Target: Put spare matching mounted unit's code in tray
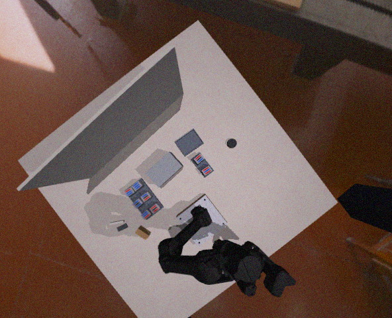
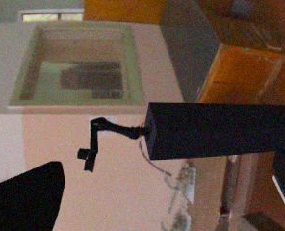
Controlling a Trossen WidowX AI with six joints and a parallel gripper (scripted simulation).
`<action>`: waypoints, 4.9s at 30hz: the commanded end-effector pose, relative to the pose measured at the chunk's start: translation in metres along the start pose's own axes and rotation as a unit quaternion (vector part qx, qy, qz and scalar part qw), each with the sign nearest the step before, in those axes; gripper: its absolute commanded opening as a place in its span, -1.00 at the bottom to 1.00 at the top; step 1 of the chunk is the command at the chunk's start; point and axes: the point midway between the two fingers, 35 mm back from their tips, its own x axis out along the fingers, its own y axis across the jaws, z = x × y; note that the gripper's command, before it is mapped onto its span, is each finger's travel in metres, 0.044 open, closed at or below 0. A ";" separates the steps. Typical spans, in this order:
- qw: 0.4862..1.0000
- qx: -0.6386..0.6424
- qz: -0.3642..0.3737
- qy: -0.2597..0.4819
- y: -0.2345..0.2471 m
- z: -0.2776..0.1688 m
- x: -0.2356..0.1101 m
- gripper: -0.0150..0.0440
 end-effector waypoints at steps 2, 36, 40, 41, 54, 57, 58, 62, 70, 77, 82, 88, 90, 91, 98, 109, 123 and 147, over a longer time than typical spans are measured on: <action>0.983 -0.139 -0.027 0.120 -0.012 -0.068 0.004 1.00; 0.022 -0.734 0.281 0.618 -0.265 -0.258 -0.372 1.00; -0.117 -0.718 0.324 0.604 -0.300 -0.224 -0.419 1.00; -0.151 -0.713 0.334 0.598 -0.309 -0.214 -0.428 1.00; -0.394 -0.648 0.392 0.521 -0.366 -0.134 -0.479 1.00; -0.394 -0.648 0.392 0.521 -0.366 -0.134 -0.479 1.00; -0.394 -0.648 0.392 0.521 -0.366 -0.134 -0.479 1.00; -0.394 -0.648 0.392 0.521 -0.366 -0.134 -0.479 1.00; -0.475 -0.589 0.457 0.467 -0.384 -0.098 -0.497 1.00; -0.661 -0.365 0.598 0.268 -0.432 0.019 -0.523 1.00; -0.718 -0.235 0.637 0.154 -0.453 0.079 -0.520 1.00; -0.718 -0.235 0.637 0.154 -0.458 0.080 -0.519 0.82; -0.718 -0.235 0.637 0.154 -0.468 0.080 -0.517 0.64; -0.718 -0.235 0.637 0.154 -0.476 0.080 -0.515 0.56; -0.718 -0.235 0.636 0.154 -0.492 0.080 -0.509 0.53; -0.718 -0.235 0.636 0.154 -0.506 0.080 -0.508 0.53; -0.718 -0.235 0.636 0.154 -0.529 0.079 -0.505 0.53; -0.719 -0.235 0.636 0.154 -0.567 0.076 -0.496 0.53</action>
